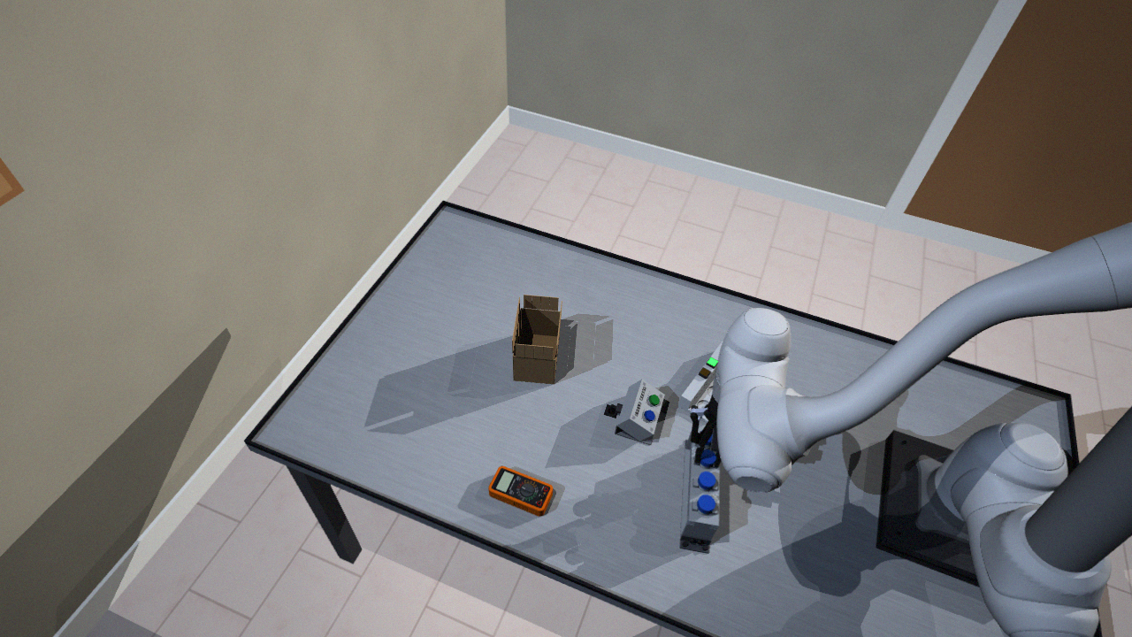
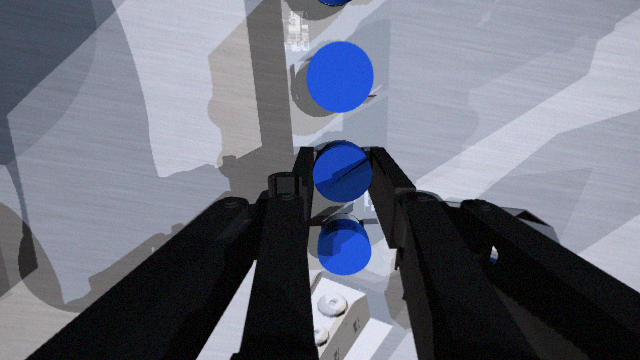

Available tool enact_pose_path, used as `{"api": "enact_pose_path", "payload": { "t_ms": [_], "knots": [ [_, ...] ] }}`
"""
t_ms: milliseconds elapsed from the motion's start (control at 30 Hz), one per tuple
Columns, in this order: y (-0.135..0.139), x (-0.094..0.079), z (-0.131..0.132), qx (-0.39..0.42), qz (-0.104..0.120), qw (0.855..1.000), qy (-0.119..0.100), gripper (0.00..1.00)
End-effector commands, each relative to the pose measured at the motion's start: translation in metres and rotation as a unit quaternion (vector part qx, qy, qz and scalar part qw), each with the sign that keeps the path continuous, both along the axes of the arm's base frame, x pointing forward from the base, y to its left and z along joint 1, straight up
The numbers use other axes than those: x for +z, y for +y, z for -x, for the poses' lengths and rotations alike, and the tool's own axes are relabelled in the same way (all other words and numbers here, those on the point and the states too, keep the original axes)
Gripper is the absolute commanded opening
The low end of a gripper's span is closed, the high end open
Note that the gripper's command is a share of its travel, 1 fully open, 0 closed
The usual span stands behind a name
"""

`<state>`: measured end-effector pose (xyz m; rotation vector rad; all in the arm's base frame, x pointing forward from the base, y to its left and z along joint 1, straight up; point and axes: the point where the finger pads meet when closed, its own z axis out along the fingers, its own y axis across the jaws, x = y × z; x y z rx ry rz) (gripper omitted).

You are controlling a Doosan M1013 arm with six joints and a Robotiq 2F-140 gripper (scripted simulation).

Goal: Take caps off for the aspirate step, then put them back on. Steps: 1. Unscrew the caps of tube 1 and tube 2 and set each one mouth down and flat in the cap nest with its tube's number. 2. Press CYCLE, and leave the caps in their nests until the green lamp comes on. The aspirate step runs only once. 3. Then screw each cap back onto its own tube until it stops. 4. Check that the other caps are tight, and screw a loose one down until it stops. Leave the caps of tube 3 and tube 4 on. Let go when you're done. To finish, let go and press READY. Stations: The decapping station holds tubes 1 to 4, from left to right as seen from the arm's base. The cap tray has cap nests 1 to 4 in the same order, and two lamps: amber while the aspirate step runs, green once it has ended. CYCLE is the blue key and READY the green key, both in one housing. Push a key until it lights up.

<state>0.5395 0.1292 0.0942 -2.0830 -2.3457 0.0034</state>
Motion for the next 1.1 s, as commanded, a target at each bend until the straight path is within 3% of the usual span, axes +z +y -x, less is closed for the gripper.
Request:
{"api": "enact_pose_path", "payload": {
  "t_ms": [0, 333, 367, 700, 1067],
  "knots": [
    [0.000, 0.001, 0.000, -0.039, 0.001, 0.999, -0.001, 0.30],
    [0.000, 0.000, 0.000, -0.093, 0.001, 0.996, -0.001, 0.30],
    [0.000, 0.001, 0.000, -0.093, 0.001, 0.996, -0.001, 0.41],
    [0.000, 0.001, 0.000, -0.093, 0.001, 0.996, -0.001, 0.41],
    [0.000, 0.028, -0.001, -0.093, 0.001, 0.996, -0.001, 0.41]
  ]
}}
